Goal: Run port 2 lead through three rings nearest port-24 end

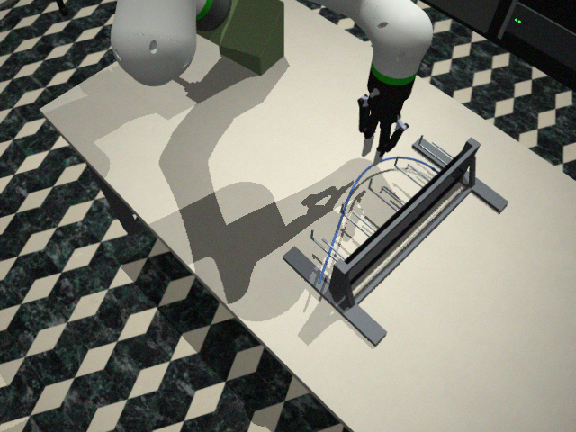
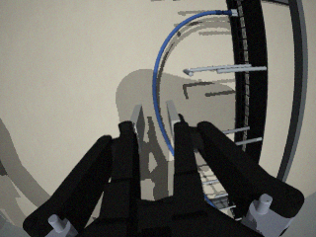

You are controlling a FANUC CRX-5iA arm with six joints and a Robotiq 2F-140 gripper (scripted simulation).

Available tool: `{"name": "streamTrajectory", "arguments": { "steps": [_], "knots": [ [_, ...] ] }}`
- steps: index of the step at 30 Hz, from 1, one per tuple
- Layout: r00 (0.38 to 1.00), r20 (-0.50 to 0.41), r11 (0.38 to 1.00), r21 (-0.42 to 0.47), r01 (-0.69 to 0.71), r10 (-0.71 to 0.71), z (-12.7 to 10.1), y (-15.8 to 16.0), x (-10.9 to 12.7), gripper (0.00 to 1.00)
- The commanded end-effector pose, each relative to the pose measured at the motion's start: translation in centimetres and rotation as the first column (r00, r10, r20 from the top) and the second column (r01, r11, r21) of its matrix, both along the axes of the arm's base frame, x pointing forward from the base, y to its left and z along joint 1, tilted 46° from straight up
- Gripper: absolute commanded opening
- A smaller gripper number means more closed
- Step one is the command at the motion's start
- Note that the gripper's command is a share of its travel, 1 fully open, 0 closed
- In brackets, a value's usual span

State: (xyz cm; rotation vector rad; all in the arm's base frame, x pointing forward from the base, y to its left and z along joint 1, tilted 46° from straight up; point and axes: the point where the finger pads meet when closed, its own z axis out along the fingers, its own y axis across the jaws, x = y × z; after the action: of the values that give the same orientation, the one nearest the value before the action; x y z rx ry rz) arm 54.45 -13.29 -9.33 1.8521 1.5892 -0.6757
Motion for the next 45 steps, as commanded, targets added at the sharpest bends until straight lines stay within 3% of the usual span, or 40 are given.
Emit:
{"name": "streamTrajectory", "arguments": {
  "steps": [1,17,45],
  "knots": [
    [1.0,0.0,1.0,0.0,0.0,0.0,-0.7,-0.6,0.0,0.2],
    [1.0,0.0,1.0,0.0,0.0,0.0,-2.0,-2.1,0.1,0.2],
    [1.0,0.0,1.0,0.0,0.0,0.0,-2.1,-2.2,0.1,0.2]
  ]
}}
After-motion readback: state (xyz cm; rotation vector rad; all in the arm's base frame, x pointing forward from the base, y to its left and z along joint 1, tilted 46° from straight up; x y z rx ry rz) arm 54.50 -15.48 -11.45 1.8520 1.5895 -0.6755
